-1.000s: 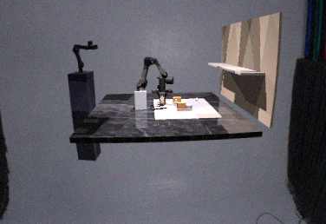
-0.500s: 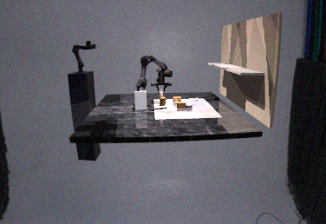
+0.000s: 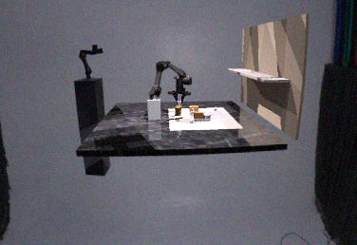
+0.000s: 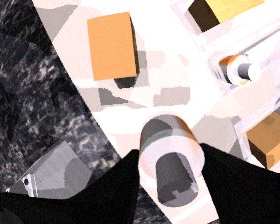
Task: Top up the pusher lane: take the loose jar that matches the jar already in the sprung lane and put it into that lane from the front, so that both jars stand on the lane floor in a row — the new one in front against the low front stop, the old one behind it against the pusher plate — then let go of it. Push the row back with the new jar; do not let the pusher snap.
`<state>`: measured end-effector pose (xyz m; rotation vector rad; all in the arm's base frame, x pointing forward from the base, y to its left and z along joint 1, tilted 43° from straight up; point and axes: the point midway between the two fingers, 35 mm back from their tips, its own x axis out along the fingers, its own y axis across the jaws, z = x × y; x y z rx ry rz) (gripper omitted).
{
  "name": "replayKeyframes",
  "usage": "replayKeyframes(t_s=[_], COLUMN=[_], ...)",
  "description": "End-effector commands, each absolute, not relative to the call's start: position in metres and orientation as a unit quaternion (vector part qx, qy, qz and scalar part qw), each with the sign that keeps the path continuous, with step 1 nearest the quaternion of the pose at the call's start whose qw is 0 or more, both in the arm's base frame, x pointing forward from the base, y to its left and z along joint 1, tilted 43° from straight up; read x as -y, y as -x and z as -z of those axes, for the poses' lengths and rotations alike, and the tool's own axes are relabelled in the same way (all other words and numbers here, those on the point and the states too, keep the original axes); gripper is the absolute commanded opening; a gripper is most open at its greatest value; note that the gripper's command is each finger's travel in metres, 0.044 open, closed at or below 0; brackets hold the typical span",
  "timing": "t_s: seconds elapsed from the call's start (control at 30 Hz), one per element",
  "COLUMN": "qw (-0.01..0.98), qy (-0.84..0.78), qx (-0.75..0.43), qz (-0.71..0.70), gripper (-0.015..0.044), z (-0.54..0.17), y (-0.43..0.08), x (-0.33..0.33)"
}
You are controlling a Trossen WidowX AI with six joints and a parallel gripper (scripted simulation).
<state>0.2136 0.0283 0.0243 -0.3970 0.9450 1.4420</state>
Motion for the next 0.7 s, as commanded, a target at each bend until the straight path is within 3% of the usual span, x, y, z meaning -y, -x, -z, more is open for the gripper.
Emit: replayKeyframes(t_s=[0.0, 0.67], qw=[0.644, 0.658], qy=[0.141, -0.053], qx=[-0.445, -0.6], qz=[-0.606, -0.451], gripper=[0.0, 0.0], z=[-0.022, -0.005], y=[-0.223, -0.257], x=[-0.03, -0.048])
